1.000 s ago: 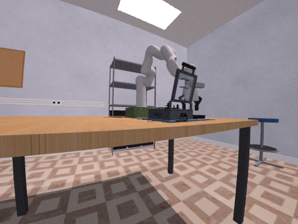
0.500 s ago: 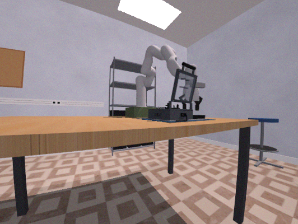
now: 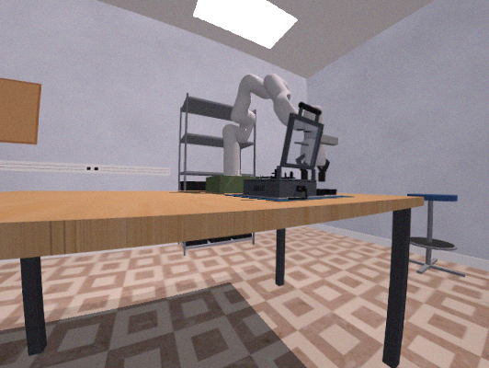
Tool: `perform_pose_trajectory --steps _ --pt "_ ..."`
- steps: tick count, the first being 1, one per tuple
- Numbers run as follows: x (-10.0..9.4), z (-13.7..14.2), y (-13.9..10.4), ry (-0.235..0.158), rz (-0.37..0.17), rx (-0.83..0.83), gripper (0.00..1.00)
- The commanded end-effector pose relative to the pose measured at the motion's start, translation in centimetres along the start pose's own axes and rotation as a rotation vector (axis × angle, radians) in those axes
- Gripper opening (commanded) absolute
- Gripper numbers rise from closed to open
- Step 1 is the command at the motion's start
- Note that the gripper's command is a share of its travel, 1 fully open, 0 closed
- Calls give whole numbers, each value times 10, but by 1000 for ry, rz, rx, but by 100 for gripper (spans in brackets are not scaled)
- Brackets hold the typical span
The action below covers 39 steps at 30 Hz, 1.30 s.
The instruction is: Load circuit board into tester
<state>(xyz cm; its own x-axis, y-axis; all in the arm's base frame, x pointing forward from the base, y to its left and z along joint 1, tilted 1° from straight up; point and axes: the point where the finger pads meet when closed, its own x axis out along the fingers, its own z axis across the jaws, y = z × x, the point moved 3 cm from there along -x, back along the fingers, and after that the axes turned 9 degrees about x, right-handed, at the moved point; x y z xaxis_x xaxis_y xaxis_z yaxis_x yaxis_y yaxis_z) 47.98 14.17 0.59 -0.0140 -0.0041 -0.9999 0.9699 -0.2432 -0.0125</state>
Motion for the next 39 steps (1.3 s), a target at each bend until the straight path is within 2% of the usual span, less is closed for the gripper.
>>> perform_pose_trajectory --steps 1,7,9,24,26,39 --pt "-2 -1 1 2 4 -153 100" --pt "-2 -1 1 1 4 -360 100" --pt "-2 -1 1 1 4 -360 100" --pt "-2 -1 1 0 4 -890 100" --pt "-2 -1 1 0 4 -890 100" --pt "-2 -1 1 -1 4 -1354 100"
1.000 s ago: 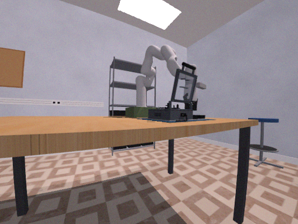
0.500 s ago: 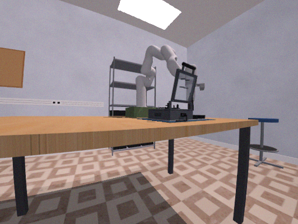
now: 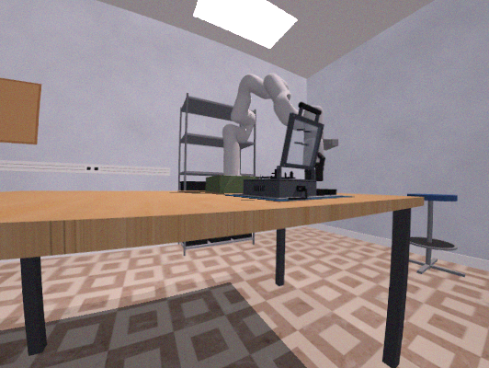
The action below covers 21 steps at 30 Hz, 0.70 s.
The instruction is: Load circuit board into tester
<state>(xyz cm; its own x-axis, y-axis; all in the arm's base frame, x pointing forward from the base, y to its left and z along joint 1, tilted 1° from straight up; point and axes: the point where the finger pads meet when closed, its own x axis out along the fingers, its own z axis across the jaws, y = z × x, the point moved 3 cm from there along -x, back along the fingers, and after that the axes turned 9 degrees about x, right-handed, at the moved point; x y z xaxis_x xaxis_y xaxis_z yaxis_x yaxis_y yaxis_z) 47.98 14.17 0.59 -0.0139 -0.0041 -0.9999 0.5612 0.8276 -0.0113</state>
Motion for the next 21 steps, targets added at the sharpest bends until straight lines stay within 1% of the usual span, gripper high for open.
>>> perform_pose_trajectory --steps 1,2,4,9,13,17,21 --pt "-2 1 1 -3 3 -168 100" --pt "-2 1 1 -3 3 -201 100" --pt "-2 1 1 -3 3 -201 100" --pt "-2 1 1 -3 3 -366 100" --pt "-2 1 1 -3 3 -456 100" --pt "-2 1 1 -3 2 -511 100" --pt "-2 1 1 -3 2 -527 100"
